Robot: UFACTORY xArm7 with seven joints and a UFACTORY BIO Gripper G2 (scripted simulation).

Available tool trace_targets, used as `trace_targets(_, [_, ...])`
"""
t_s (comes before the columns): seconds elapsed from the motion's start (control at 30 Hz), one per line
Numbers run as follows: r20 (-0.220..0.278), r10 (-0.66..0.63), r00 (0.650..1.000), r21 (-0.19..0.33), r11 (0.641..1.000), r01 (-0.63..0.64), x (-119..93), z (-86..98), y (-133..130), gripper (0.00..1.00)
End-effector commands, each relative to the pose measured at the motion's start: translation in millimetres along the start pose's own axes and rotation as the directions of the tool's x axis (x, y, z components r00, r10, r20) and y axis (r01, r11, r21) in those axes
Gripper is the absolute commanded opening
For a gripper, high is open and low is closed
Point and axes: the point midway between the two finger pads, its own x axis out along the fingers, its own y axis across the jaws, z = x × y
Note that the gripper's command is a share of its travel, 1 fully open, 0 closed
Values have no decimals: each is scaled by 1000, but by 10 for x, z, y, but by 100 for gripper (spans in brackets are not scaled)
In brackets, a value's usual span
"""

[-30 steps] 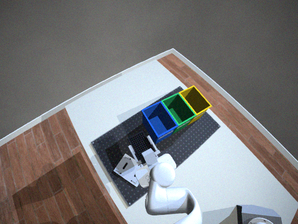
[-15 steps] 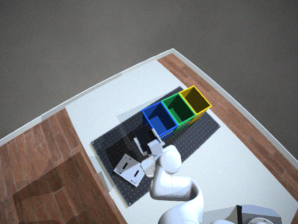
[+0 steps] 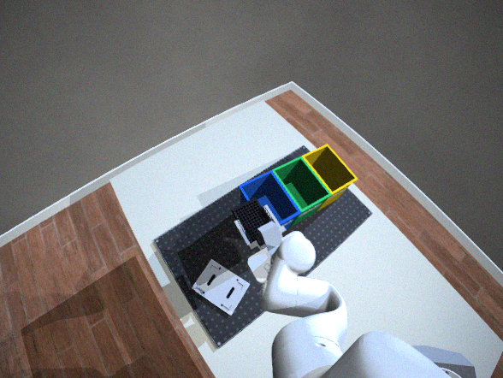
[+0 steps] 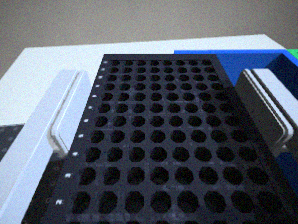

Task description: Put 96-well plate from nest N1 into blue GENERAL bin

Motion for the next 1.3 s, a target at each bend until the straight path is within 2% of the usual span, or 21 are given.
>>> trace_targets(0.0, [5, -1, 1000, -1, 1000, 1, 72, 17, -109, 0])
trace_targets(0.87, [5, -1, 1000, -2, 1000, 1, 461, -4, -811, 0])
trace_targets(1.27, [5, -1, 1000, -2, 1000, 1, 507, -6, -890, 0])
